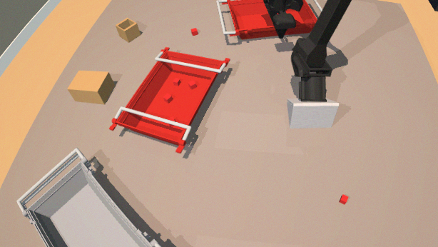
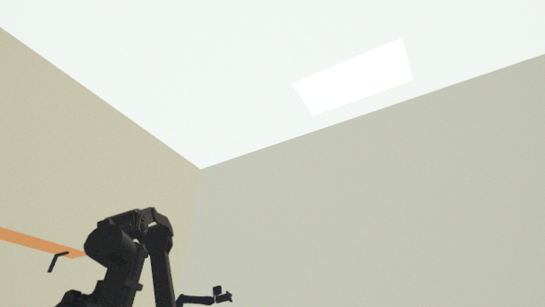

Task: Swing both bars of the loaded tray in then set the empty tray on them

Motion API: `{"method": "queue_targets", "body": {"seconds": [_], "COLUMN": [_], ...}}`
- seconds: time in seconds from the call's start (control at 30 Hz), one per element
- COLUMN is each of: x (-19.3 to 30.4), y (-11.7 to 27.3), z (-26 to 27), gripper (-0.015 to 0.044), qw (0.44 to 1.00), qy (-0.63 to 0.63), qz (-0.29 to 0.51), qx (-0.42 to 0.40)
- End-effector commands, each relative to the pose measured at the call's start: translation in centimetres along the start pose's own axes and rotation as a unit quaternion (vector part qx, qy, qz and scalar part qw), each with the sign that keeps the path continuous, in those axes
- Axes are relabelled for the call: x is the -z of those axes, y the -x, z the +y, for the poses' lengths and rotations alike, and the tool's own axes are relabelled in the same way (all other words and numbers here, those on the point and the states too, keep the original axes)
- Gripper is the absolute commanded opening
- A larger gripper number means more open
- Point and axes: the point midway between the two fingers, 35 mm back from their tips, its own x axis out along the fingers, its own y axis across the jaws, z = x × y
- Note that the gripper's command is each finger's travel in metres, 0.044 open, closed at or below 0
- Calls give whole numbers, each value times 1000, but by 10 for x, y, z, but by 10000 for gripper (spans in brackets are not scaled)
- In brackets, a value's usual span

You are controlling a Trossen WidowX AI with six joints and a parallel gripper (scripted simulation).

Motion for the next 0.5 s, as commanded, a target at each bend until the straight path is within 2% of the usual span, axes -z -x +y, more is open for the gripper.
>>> {"method": "queue_targets", "body": {"seconds": [0.0,0.33,0.47], "x": [-1,-3,-3], "y": [-14,-29,-29], "z": [-2,-4,-4], "gripper": [440,440,381], "qw": [1000,1000,1000], "qy": [3,4,4], "qz": [1,0,0], "qx": [3,2,2]}}
